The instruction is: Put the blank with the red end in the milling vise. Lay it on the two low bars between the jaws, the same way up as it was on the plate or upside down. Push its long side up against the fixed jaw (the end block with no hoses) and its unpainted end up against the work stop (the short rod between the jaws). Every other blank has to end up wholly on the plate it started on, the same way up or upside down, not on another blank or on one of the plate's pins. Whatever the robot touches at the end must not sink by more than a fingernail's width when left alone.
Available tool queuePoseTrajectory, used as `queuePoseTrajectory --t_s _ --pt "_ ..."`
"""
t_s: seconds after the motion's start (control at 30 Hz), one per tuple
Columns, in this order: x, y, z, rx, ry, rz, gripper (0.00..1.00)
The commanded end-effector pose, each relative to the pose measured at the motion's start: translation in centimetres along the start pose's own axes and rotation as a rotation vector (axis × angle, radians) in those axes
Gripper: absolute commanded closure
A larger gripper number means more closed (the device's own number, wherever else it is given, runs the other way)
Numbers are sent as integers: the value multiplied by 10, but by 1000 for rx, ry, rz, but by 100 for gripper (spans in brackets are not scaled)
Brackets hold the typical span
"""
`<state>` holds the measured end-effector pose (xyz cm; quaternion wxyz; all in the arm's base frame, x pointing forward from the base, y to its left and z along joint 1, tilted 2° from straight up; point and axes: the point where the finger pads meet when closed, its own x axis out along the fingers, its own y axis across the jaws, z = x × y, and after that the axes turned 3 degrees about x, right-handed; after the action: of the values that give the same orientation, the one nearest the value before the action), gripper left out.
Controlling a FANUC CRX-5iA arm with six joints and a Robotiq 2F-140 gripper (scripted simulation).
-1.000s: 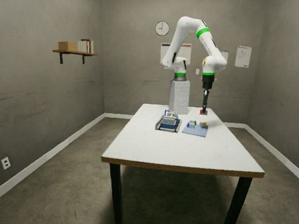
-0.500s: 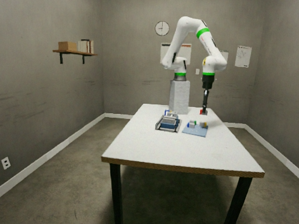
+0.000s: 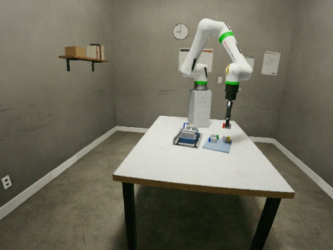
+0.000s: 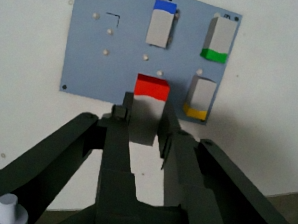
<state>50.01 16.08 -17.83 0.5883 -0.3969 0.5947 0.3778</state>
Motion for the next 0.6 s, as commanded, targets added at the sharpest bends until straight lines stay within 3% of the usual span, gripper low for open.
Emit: queuePoseTrajectory --t_s 0.0,0.57 --pt "0 -1 1 0 -1 -1 90" --pt "2 -1 1 0 -1 -1 90"
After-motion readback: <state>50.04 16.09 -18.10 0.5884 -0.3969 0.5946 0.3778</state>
